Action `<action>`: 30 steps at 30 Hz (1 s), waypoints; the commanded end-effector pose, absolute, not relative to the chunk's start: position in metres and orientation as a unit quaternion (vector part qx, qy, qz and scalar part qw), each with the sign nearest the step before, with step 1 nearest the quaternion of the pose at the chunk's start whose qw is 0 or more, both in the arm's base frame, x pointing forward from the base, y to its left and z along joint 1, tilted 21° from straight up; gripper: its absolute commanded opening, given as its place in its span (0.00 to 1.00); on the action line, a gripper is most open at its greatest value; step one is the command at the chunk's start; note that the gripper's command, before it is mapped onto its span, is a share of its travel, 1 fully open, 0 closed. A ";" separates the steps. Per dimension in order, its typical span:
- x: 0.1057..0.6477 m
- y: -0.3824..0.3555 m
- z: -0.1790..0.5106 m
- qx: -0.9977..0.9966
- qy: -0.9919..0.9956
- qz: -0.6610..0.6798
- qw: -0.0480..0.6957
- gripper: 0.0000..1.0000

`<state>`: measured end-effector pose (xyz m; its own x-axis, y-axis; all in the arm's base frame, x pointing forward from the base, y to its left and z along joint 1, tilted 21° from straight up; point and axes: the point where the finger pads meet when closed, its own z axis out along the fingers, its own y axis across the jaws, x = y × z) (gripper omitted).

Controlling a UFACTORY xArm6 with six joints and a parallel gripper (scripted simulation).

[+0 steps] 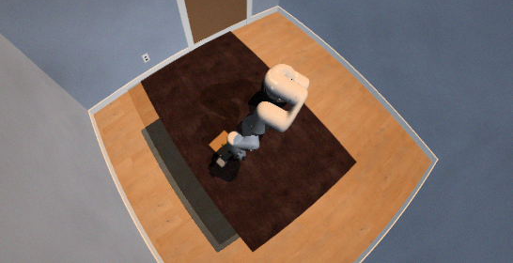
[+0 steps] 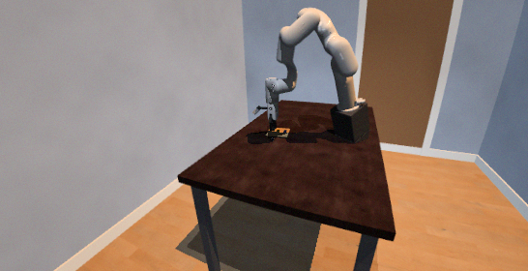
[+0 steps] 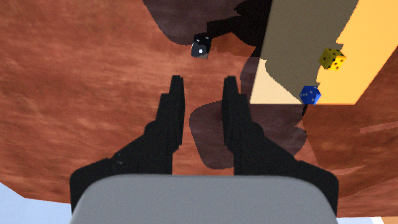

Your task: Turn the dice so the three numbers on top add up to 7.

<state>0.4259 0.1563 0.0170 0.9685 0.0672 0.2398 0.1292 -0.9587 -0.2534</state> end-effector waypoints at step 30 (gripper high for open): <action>0.436 0.168 -0.016 -0.983 -0.050 -0.116 0.135 0.31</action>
<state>0.4336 0.1669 -0.0149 0.9691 0.0674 0.2374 0.1286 -0.9591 -0.2523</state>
